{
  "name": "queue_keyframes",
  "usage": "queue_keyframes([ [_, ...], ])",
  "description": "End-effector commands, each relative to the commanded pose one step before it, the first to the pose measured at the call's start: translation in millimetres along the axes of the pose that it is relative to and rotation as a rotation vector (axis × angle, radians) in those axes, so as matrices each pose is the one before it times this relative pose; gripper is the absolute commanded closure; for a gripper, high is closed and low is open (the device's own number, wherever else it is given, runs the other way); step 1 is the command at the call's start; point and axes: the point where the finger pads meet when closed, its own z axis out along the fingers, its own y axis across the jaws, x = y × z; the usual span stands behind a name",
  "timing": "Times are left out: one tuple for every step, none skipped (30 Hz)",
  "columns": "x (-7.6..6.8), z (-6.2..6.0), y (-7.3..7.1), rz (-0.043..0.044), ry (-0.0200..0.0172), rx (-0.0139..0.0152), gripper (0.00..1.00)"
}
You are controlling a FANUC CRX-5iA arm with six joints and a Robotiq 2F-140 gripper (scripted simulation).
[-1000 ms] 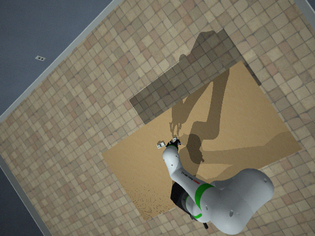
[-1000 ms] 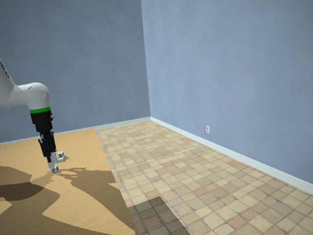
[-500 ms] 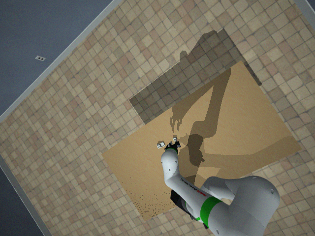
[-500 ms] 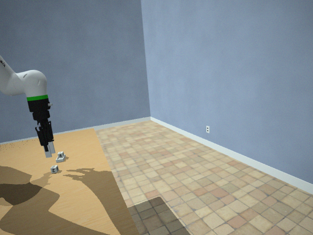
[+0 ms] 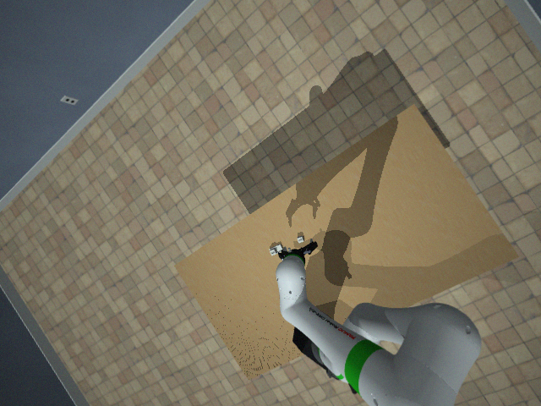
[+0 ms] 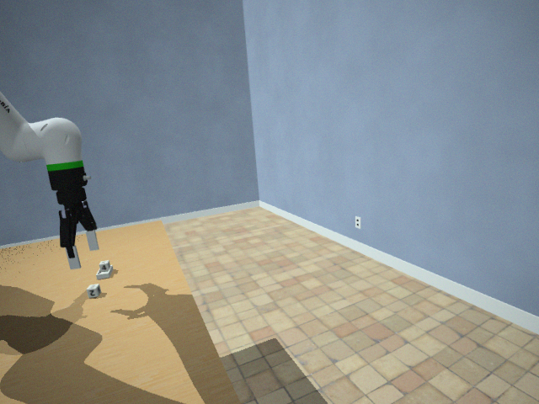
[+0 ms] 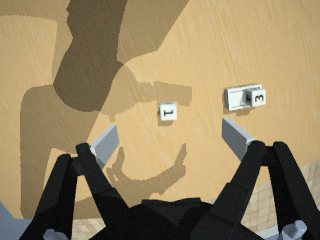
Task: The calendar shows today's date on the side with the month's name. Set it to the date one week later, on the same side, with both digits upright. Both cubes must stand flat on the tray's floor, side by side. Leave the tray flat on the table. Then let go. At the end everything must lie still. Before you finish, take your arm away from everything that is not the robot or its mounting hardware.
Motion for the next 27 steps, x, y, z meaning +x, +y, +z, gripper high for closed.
queue_keyframes([
  [-0.12, -0.11, 0.12, 0.00001, -0.00026, -0.00013, 0.00],
  [0.00, 0.00, 0.00, 0.00000, 0.00000, 0.00000, 0.00],
  [0.00, 0.00, 0.00, 0.00000, 0.00000, 0.00000, 0.00],
  [0.00, 0.00, 0.00, 0.00000, 0.00000, 0.00000, 0.00],
  [0.00, 0.00, 0.00, 0.00000, 0.00000, 0.00000, 0.00],
  [0.00, 0.00, 0.00, 0.00000, 0.00000, 0.00000, 0.00],
  [0.00, 0.00, 0.00, 0.00000, 0.00000, 0.00000, 0.00],
  [0.00, 0.00, 0.00, -0.00068, 0.00000, 0.00000, 0.00],
  [0.00, 0.03, 0.00, -0.00445, -0.00001, 0.00000, 0.00],
  [0.00, 0.08, 0.00, -0.01122, -0.00001, 0.00001, 0.00],
  [0.00, 0.00, 0.00, 0.00000, 0.00000, 0.00000, 0.00],
  [0.00, 0.00, 0.00, 0.00000, 0.00000, 0.00000, 0.00],
  [0.00, 0.15, 0.00, -0.02020, -0.00003, 0.00002, 0.00],
  [0.00, 0.22, -0.01, -0.03066, -0.00004, 0.00003, 0.00],
  [0.00, 0.31, -0.01, -0.04194, -0.00005, 0.00004, 0.00],
  [0.00, 0.39, -0.01, -0.05347, -0.00006, 0.00005, 0.00],
  [0.00, 0.47, -0.01, -0.06470, -0.00006, 0.00006, 0.00],
  [0.00, 0.20, 0.00, -0.02702, -0.00002, 0.00003, 0.00],
  [0.00, 0.25, 0.00, -0.03462, -0.00003, 0.00003, 0.00],
  [0.00, 0.10, 0.00, -0.01355, -0.00001, 0.00001, 0.00],
  [0.01, 0.46, 0.00, -0.06340, -0.00004, 0.00005, 0.00],
  [0.00, 0.15, 0.00, -0.02113, -0.00001, 0.00002, 0.00],
  [0.01, 0.35, 0.00, -0.04764, -0.00003, 0.00004, 0.00],
  [0.01, 0.27, 0.00, -0.03636, -0.00002, 0.00003, 0.00],
  [0.00, 0.06, 0.00, -0.00839, 0.00000, 0.00001, 0.00],
  [0.01, 0.46, 0.01, -0.06312, -0.00003, 0.00004, 0.00],
  [0.01, 0.26, 0.01, -0.03486, -0.00001, 0.00002, 0.00],
])
